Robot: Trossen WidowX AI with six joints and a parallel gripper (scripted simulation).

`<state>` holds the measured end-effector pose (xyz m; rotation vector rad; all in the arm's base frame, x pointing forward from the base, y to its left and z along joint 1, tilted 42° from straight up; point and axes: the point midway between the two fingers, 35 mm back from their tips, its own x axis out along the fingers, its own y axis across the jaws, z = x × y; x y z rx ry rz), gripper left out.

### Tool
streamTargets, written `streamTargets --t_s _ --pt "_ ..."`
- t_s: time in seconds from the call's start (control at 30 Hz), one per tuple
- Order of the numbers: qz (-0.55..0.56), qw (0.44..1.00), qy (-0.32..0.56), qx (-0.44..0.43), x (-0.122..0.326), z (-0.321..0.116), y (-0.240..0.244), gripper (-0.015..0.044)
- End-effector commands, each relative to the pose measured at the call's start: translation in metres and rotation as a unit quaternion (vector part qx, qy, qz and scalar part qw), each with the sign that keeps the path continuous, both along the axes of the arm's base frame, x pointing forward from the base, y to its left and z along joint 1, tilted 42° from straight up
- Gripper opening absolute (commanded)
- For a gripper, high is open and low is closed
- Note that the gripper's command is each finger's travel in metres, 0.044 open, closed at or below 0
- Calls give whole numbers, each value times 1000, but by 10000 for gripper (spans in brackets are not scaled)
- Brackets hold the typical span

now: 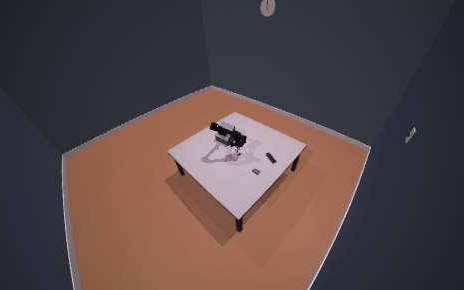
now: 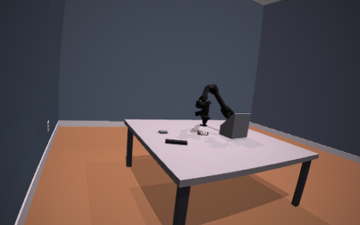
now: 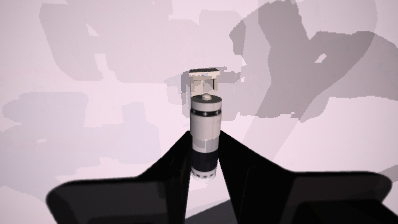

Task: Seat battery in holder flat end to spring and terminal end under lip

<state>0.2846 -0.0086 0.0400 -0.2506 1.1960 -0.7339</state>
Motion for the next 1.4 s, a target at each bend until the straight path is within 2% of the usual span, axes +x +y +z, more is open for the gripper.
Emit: streamTargets --t_s 0.0,1.37 --pt "26 999 25 -7 -4 2 -4 66" --pt "120 988 -90 -39 9 -32 -33 66"
